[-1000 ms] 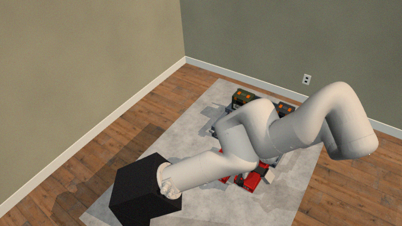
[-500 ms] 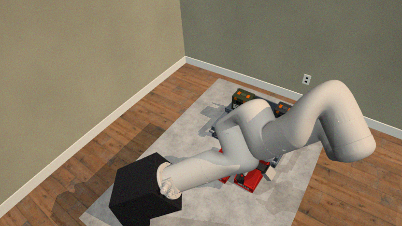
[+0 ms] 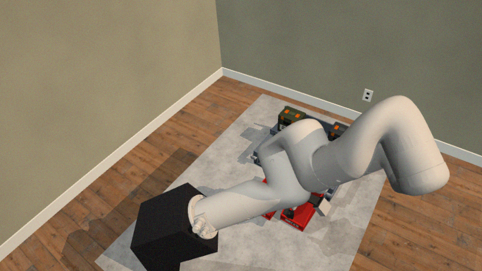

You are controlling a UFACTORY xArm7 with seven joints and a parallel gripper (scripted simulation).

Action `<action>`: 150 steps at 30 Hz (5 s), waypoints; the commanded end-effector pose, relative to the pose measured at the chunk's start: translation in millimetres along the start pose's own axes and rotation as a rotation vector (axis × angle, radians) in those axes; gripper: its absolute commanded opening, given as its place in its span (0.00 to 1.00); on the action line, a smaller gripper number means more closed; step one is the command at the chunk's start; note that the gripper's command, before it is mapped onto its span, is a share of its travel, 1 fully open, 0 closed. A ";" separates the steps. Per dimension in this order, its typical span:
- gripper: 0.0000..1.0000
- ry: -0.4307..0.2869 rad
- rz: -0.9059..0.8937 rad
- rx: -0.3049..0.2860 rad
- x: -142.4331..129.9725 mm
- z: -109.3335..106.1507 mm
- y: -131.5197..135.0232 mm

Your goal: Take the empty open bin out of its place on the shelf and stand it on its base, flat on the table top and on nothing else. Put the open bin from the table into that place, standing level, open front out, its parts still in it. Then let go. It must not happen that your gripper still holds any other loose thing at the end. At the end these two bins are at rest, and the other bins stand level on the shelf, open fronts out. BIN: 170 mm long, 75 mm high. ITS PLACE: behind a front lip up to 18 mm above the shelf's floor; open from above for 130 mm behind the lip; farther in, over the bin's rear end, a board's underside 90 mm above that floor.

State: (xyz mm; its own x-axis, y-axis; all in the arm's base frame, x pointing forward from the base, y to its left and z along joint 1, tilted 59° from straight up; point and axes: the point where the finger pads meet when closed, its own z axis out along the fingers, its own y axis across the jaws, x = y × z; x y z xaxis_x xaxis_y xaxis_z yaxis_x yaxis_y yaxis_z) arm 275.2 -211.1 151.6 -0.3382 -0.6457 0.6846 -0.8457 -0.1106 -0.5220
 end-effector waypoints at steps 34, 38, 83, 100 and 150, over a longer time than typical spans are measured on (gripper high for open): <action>0.00 0.000 -0.006 0.001 -0.2 -0.3 -0.8; 0.00 0.001 -0.025 0.002 -0.4 -0.6 -2.0; 0.26 0.001 -1.571 0.001 -48.6 -50.9 -84.8; 0.26 0.001 -1.571 0.001 -48.6 -50.9 -84.8; 0.26 0.001 -1.571 0.001 -48.4 -9.3 -84.9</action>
State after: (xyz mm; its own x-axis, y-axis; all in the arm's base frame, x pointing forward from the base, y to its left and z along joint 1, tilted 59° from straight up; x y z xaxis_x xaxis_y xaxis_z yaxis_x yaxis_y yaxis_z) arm 356.6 -160.5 169.5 0.8466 0.1085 0.5211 -0.3385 -0.6458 0.6844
